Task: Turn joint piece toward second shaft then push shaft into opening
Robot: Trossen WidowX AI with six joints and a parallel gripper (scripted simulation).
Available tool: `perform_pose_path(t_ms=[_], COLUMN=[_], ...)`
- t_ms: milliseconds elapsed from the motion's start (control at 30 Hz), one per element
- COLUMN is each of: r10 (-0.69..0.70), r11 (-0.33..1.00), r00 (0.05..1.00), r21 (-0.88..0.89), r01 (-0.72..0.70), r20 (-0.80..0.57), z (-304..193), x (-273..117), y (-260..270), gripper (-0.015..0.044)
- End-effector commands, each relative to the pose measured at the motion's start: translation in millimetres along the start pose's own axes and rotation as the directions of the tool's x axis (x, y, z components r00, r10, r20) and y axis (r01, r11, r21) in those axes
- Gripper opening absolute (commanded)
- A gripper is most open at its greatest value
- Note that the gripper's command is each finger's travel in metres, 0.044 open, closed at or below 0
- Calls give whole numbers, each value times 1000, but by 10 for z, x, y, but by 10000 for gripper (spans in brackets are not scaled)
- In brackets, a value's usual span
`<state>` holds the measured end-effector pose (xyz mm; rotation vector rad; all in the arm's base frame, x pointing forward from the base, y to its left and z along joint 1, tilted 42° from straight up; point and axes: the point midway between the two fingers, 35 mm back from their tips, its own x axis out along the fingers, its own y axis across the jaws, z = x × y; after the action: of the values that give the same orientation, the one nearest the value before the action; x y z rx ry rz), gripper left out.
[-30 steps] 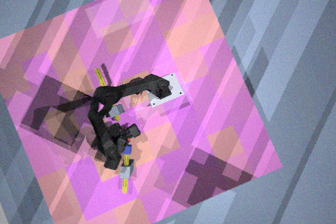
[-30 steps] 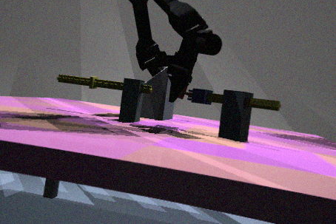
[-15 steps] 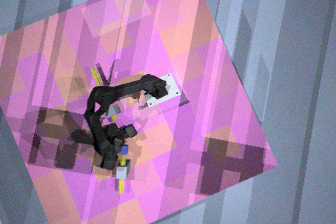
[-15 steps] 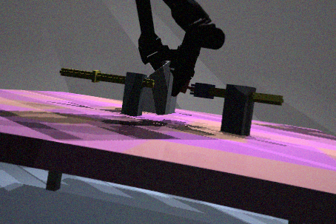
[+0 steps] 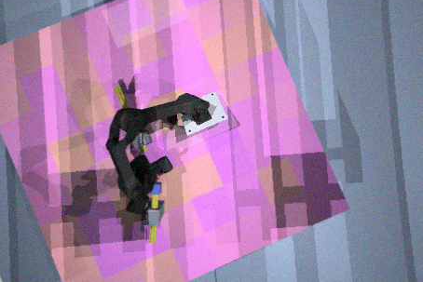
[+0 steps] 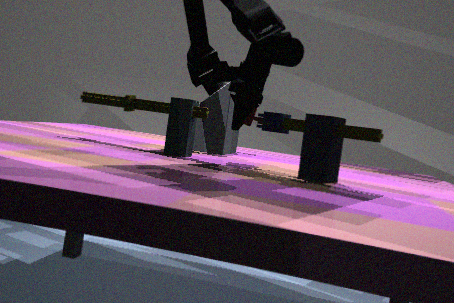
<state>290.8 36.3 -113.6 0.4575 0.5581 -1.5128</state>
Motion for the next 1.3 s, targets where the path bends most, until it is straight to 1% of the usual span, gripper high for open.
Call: perform_pose_path(t_ms=[0, 500, 1133, 1267], r10=[-1, 2, 3, 3], r11=[1000, 994, 994, 994], r00=[1000, 973, 974, 974], r21=[5, 109, 105, 105], r01=[1, 24, 21, 21], r20=[-11, -229, -226, -226], z=[-1, -16, -18, -18], x=[6, 113, 108, 108], y=[-3, -50, -46, -46], gripper=[0, 0, 0, 105])
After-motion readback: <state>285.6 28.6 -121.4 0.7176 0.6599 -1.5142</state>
